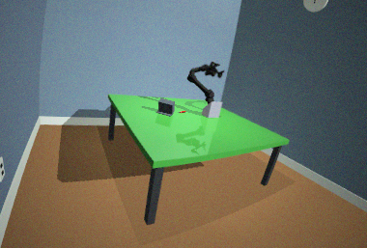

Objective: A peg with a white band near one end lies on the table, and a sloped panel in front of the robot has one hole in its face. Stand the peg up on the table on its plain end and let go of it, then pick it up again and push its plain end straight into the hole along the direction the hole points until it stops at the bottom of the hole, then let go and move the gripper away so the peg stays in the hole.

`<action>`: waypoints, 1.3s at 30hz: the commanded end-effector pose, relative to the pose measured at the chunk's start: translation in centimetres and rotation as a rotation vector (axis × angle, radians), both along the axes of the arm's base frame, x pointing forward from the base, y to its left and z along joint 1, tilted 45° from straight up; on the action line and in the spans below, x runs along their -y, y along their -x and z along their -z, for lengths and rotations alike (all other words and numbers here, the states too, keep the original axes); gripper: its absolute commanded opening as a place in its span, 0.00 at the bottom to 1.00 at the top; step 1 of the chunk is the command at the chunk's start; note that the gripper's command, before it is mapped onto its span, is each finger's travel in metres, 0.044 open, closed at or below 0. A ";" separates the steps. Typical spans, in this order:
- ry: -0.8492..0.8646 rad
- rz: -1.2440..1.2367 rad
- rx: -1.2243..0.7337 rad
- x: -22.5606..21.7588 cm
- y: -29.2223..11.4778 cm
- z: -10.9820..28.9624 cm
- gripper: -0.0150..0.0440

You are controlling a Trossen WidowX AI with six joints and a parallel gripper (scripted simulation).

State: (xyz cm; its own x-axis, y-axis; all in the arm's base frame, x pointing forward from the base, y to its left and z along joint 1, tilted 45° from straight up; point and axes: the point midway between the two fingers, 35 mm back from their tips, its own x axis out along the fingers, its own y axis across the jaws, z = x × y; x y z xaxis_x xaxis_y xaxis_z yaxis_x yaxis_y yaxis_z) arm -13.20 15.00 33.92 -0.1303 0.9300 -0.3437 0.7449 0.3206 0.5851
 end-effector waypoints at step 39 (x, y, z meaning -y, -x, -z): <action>0.091 0.870 -0.565 -8.4 -8.1 5.1 1.00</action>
State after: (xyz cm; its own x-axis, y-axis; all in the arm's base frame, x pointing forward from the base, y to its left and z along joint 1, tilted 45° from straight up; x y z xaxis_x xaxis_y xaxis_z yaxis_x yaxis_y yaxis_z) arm -5.93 22.91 29.36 0.3773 0.7812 -0.4973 0.9213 -0.3710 0.1162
